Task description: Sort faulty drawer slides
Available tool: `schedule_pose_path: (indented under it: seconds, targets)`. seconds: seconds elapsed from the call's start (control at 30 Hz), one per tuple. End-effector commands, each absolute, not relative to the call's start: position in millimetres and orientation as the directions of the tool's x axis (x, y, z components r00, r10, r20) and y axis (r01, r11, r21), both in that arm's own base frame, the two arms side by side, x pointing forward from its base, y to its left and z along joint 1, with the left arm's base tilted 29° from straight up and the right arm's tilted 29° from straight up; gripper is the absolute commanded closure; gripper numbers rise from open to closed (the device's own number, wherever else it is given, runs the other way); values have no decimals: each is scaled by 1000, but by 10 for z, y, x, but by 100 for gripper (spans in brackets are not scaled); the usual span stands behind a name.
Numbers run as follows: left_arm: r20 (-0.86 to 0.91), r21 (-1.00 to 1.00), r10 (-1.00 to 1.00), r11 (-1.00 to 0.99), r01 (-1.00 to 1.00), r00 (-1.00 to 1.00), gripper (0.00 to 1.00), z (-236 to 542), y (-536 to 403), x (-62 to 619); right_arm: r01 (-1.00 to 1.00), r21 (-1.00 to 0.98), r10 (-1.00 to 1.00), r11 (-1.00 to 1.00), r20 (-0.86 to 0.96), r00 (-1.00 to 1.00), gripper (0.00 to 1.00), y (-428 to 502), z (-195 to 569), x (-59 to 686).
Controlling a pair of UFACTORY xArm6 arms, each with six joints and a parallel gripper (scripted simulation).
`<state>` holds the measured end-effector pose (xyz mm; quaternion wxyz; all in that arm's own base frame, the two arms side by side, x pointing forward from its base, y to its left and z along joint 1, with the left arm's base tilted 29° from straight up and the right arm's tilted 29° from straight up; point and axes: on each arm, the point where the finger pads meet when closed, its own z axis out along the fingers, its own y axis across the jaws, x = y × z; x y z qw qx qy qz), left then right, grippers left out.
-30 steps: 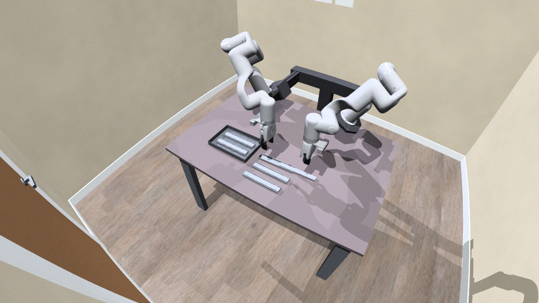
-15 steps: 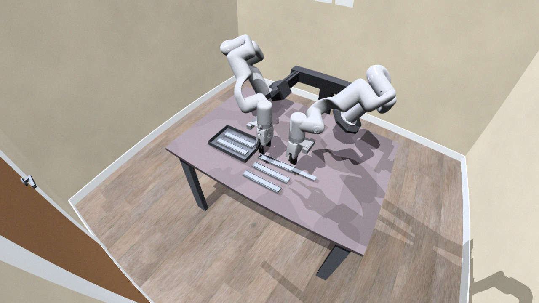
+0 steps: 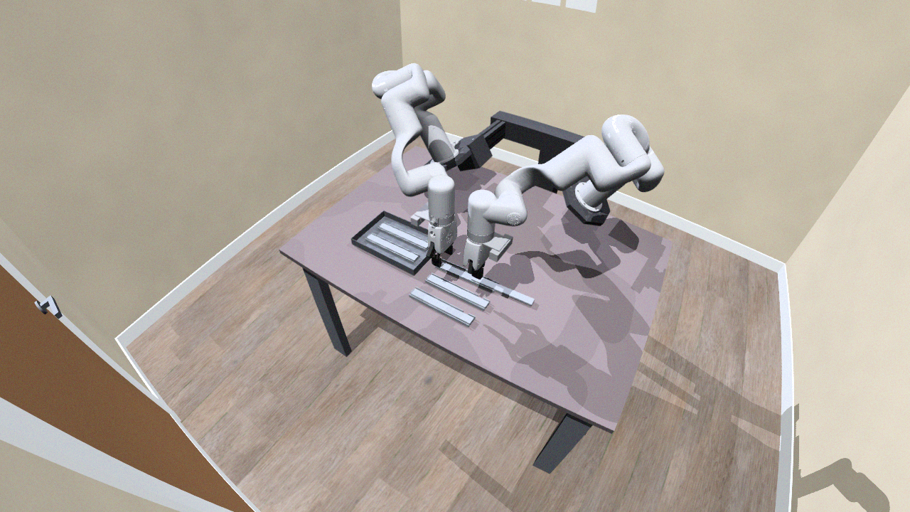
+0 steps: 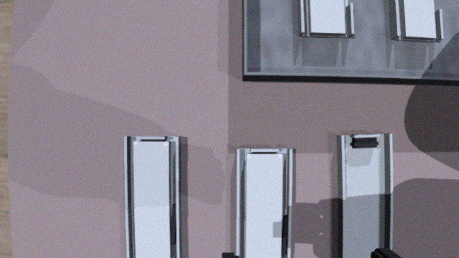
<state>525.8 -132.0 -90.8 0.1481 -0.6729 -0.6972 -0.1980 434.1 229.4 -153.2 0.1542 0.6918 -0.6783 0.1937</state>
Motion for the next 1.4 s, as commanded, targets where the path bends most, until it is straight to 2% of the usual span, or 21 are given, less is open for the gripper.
schedule_pose_path:
  seconds: [0.0,0.67,1.37]
  targets:
    - [472,79,880,16,997,-52,100,-903,-1356,5298,-998,-52,-880,-33,475,4,33,2311,-1534,4399]
    - [472,79,880,16,997,-52,100,-902,-1355,5298,-998,-52,-880,-33,475,4,33,1982,-2145,4466]
    - [472,79,880,16,997,-52,100,-902,-1355,5298,-998,-52,-880,-33,476,4,33,1876,-2345,4488]
